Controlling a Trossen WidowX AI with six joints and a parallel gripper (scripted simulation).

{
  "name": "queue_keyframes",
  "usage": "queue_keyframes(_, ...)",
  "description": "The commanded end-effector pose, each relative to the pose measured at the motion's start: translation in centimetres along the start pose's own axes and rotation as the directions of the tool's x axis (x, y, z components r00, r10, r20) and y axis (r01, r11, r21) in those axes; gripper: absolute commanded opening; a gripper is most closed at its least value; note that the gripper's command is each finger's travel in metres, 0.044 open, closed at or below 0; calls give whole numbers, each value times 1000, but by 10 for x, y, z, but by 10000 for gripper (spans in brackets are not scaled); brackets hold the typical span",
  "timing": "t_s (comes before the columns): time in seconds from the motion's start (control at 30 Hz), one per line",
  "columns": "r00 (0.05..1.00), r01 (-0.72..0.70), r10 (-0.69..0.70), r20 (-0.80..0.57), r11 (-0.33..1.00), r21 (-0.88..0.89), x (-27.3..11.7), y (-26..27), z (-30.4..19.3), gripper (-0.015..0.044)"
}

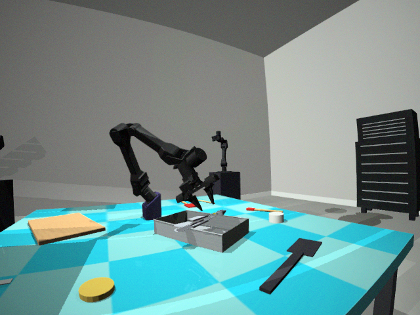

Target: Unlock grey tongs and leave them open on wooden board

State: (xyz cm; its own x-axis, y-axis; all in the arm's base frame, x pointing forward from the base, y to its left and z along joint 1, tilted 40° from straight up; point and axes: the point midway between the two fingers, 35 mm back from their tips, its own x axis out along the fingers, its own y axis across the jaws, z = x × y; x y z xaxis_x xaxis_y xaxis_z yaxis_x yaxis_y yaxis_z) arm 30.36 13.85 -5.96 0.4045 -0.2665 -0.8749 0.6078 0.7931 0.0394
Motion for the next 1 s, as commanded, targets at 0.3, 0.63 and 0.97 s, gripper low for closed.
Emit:
queue_keyframes(0.3,1000,-1,1,5,1000,-1,21,2,2,260)
queue_keyframes(0.63,1000,-1,1,6,1000,-1,37,2,2,260)
queue_keyframes(0.97,1000,-1,1,7,1000,-1,54,1,2,260)
